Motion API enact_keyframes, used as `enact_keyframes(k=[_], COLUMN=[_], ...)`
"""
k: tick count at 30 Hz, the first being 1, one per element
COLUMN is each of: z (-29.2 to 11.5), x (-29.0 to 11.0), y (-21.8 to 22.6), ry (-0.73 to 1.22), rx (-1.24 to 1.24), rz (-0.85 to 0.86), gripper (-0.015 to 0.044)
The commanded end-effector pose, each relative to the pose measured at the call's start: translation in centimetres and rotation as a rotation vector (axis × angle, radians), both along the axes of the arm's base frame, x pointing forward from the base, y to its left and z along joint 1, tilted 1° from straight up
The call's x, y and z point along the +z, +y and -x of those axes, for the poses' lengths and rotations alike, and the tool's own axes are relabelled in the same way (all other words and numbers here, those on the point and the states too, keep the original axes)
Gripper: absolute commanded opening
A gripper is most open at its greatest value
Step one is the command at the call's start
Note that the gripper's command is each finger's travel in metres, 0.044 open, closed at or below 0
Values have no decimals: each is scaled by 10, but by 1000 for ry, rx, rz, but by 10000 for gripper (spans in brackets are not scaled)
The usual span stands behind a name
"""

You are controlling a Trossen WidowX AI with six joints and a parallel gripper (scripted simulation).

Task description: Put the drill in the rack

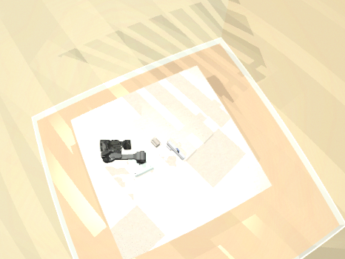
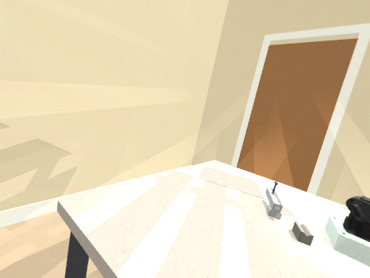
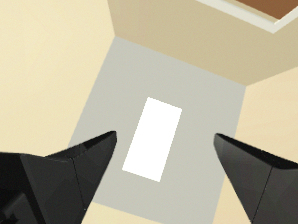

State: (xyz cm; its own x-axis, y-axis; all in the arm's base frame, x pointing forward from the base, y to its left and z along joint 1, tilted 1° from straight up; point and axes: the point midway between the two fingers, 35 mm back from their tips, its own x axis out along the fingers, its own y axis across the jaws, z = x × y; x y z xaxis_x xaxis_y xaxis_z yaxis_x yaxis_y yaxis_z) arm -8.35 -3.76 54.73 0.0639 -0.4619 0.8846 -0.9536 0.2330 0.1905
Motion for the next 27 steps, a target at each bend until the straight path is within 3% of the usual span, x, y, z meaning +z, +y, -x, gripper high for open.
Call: enact_keyframes(k=[1,9,15,21,27], z=[0,-3,-92,-191,-280], x=[0,0,4,-19,-68], y=[0,-1,-24,-45,-56], ry=[0,12,419,886,1342], rx=[0,-5,-164,-307,-401], rz=[0,-1,-8,69,246], gripper=[374,164,6,0,0])
